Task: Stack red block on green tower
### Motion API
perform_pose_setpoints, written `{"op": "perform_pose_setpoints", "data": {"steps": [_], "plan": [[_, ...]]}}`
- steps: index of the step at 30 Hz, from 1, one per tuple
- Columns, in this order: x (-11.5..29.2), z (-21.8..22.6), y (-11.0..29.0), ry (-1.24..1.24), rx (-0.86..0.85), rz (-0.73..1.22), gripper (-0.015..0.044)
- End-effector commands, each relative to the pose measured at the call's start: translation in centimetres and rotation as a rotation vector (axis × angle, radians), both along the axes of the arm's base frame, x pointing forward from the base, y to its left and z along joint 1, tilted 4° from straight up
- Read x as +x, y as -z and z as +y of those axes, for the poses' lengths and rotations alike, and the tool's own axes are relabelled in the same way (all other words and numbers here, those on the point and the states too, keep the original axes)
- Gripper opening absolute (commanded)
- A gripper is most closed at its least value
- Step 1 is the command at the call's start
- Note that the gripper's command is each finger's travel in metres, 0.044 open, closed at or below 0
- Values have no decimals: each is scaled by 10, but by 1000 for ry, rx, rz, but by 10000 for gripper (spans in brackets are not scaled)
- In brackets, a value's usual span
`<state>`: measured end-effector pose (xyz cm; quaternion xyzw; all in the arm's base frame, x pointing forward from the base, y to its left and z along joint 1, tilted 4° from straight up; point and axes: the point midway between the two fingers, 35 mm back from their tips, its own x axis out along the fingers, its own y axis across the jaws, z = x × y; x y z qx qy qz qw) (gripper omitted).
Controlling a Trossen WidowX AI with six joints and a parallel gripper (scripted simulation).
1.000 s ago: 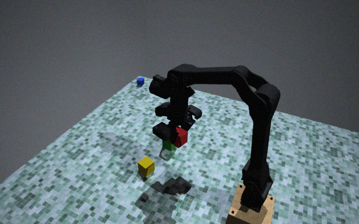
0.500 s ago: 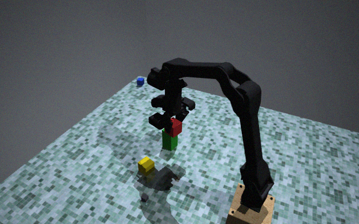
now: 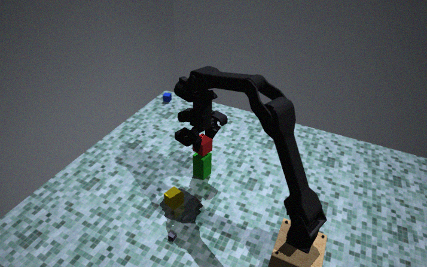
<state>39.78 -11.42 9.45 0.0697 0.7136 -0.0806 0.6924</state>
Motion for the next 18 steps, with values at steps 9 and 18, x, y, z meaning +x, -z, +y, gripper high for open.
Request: {"op": "perform_pose_setpoints", "data": {"steps": [9, 18], "plan": [[5, -4, -1, -5, -5, -3, 0], [3, -5, 23, -5, -5, -2, 0]]}}
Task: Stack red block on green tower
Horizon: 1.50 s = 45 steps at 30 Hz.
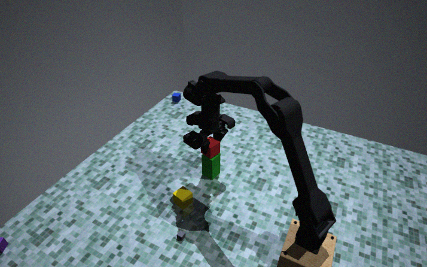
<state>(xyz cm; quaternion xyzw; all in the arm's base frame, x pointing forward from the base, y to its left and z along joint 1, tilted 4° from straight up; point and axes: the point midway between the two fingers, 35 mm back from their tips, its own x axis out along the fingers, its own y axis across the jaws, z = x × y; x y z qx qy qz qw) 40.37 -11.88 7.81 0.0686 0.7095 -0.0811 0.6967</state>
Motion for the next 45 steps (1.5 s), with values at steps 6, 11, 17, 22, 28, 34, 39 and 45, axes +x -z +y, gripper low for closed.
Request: {"op": "perform_pose_setpoints", "data": {"steps": [6, 11, 17, 22, 28, 34, 39, 45], "plan": [[-3, 0, 6, -4, -2, 9, 0], [-3, 0, 7, -4, -2, 9, 0], [-3, 0, 7, -4, -2, 9, 0], [-3, 0, 7, -4, -2, 9, 0], [-3, 0, 8, -4, -2, 9, 0], [-3, 0, 9, -4, -2, 9, 0], [-3, 0, 9, -4, -2, 9, 0], [-3, 1, 6, 0, 4, 13, 26]]}}
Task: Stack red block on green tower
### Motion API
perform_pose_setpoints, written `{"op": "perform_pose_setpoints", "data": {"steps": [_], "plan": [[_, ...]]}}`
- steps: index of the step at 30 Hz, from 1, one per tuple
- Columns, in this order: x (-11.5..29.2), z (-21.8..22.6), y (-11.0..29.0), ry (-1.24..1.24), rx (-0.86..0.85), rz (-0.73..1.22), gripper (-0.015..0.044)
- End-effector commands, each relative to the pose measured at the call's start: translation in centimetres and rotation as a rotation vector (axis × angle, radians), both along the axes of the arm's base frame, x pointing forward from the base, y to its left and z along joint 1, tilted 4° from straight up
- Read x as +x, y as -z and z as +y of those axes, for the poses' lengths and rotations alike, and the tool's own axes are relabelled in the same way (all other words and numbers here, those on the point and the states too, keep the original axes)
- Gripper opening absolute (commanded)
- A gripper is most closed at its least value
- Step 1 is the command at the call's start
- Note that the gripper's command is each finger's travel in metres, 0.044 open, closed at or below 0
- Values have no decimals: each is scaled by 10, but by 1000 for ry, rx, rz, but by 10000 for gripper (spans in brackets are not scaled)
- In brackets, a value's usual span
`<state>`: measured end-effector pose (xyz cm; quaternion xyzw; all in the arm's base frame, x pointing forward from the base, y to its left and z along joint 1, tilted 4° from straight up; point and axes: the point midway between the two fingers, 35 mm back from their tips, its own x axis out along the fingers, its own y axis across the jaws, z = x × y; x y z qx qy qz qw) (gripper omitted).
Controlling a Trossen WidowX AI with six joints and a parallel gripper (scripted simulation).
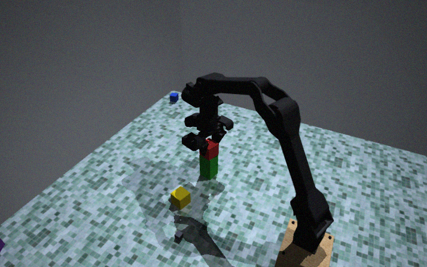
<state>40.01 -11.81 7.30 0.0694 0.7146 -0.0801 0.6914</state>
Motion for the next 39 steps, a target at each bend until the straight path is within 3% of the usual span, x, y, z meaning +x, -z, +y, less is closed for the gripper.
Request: {"op": "perform_pose_setpoints", "data": {"steps": [1, 16, 39], "plan": [[0, 0, 1, 0, 0, -1, 53], [0, 0, 1, 0, 0, -1, 440], [0, 0, 1, 0, 0, -1, 440]]}}
